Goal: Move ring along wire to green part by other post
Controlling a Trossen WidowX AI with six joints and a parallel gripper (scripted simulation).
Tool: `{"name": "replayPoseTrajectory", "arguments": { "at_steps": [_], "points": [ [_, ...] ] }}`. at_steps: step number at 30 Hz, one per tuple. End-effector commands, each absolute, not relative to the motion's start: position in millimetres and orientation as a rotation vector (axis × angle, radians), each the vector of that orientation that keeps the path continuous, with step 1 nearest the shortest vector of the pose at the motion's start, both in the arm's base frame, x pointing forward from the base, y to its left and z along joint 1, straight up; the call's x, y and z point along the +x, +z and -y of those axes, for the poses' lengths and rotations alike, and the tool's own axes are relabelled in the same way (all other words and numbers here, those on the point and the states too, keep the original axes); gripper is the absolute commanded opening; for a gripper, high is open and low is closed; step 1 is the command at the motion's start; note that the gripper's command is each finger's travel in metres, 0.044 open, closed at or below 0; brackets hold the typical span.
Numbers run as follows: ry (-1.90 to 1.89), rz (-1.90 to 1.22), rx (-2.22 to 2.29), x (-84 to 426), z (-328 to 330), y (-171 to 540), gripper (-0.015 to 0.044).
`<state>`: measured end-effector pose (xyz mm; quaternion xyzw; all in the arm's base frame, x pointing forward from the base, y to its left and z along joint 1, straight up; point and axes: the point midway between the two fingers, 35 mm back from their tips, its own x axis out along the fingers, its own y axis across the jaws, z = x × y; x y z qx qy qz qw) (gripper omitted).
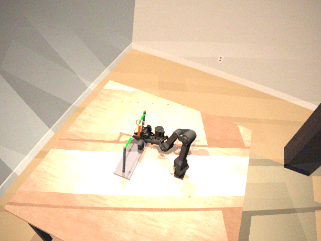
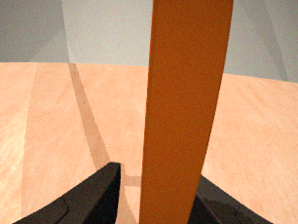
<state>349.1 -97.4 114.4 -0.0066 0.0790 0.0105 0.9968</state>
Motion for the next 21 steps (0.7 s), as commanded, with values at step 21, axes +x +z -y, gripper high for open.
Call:
{"name": "replayPoseTrajectory", "arguments": {
  "at_steps": [21],
  "points": [
    [0.020,-0.158,-0.013,349.4,97.8,120.7,-0.0150]
  ]
}}
